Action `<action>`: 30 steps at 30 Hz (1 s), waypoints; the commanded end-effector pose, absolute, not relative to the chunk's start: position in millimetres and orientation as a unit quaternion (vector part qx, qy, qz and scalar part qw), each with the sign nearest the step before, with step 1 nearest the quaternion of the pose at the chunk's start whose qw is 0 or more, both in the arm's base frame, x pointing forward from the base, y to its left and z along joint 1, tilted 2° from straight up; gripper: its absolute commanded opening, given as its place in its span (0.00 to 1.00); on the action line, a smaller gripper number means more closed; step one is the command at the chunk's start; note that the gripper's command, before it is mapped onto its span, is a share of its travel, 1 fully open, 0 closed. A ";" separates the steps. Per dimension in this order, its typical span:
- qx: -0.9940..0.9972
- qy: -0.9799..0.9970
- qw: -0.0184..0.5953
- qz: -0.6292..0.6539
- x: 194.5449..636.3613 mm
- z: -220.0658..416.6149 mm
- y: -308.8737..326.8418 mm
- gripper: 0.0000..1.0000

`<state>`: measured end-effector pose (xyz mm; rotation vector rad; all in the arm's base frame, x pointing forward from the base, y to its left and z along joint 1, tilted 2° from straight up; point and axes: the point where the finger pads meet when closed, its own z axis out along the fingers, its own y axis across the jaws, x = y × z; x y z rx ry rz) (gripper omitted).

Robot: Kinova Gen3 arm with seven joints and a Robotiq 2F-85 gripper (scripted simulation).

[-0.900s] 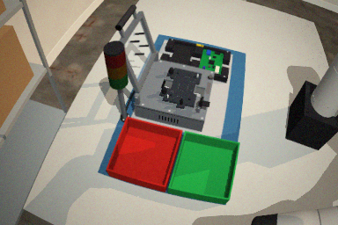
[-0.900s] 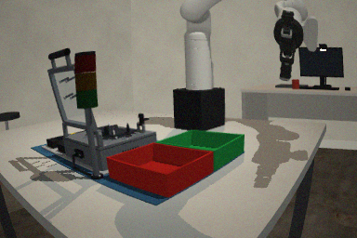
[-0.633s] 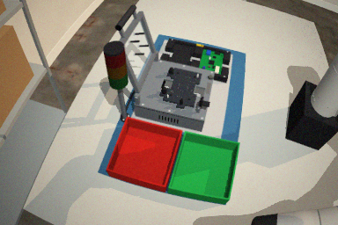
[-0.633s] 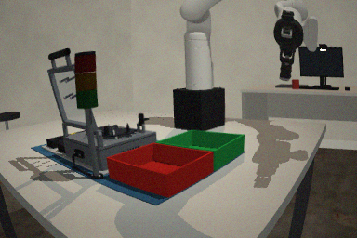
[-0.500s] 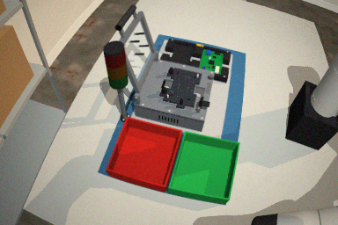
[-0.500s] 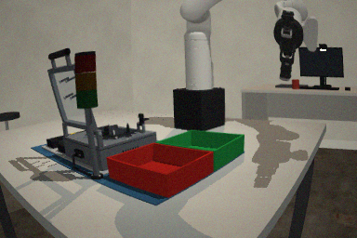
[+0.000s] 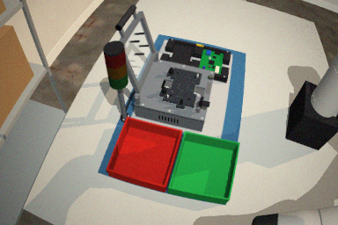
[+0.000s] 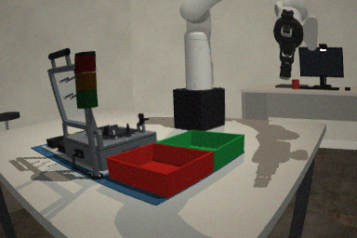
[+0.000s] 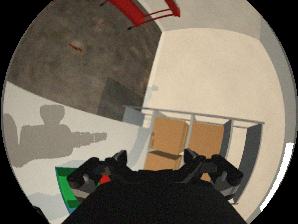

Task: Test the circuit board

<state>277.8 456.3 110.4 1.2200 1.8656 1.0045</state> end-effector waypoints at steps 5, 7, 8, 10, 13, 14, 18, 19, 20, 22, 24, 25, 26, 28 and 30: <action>0.469 0.717 0.343 0.385 277.9 124.7 454.1 1.00; 0.469 0.717 0.343 0.385 277.9 124.7 454.1 1.00; 0.469 0.717 0.342 0.385 277.9 127.4 454.5 1.00; 0.469 0.717 0.343 0.385 278.0 133.2 453.8 1.00; 0.469 0.717 0.343 0.386 278.4 143.9 453.8 1.00; 0.468 0.716 0.344 0.387 278.6 147.9 453.8 1.00; 0.468 0.715 0.345 0.388 279.0 164.4 453.7 1.00; 0.468 0.715 0.345 0.388 279.0 168.5 453.9 1.00; 0.469 0.715 0.344 0.388 278.9 172.7 454.1 1.00; 0.469 0.715 0.344 0.389 278.8 181.3 454.7 1.00; 0.469 0.715 0.344 0.389 278.8 181.3 454.7 1.00; 0.468 0.716 0.343 0.389 277.6 184.9 455.7 1.00; 0.468 0.715 0.343 0.389 278.0 189.4 455.3 1.00; 0.469 0.715 0.343 0.389 278.4 198.0 454.8 1.00; 0.468 0.716 0.343 0.388 277.6 205.6 454.8 1.00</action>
